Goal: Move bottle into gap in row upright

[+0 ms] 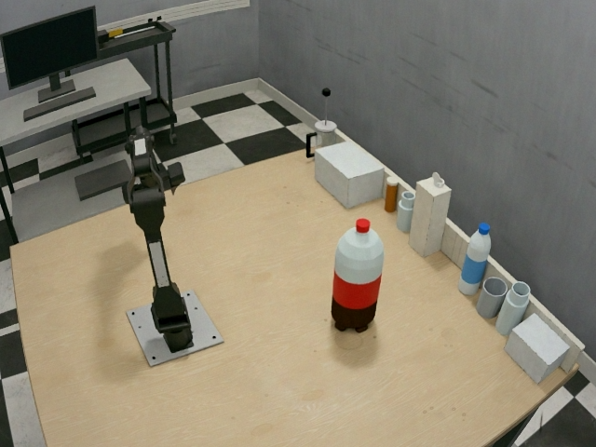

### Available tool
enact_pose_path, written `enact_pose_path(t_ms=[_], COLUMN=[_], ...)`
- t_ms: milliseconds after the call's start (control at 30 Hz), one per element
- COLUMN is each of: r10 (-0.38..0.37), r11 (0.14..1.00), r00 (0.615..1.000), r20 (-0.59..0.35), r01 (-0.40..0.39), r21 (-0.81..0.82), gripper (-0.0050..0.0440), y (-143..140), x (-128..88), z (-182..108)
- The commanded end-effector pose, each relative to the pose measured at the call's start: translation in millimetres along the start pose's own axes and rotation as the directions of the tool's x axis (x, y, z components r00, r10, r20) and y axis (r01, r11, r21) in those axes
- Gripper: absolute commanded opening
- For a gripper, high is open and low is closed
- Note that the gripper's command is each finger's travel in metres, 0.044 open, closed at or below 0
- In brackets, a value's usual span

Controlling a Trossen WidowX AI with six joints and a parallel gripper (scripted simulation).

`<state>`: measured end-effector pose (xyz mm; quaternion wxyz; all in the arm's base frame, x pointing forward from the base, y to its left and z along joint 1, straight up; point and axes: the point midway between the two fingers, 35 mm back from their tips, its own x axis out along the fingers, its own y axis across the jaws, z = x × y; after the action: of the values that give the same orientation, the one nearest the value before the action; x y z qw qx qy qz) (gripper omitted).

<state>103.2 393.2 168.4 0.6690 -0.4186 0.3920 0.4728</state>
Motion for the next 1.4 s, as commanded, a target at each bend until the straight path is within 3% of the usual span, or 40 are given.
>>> enact_pose_path(t_ms=[0, 533, 633, 1033, 1100, 1167, 1367], r10=[-0.002, -0.002, 0.006, 0.000, 0.000, -0.008, -0.045], r11=[1.000, 1.000, 0.999, 0.964, 0.964, 0.954, 0.915], r00=[1.000, 1.000, 0.999, 0.991, 0.991, 0.989, 0.983], r20=[0.031, 0.031, 0.036, 0.132, 0.132, 0.149, 0.181], r01=[0.001, 0.001, -0.007, -0.035, -0.035, -0.037, -0.032], r21=[0.006, 0.006, 0.035, 0.263, 0.263, 0.297, 0.402], gripper=[0.0400, 0.0400, 0.0328, 0.0040, 0.0040, 0.0000, 0.0000], y=[-2, -2, -17, -125, -125, -142, -190], x=[-10, -10, -12, -37, -37, -43, -57], z=[5, 5, 0, -29, -29, -37, -66])
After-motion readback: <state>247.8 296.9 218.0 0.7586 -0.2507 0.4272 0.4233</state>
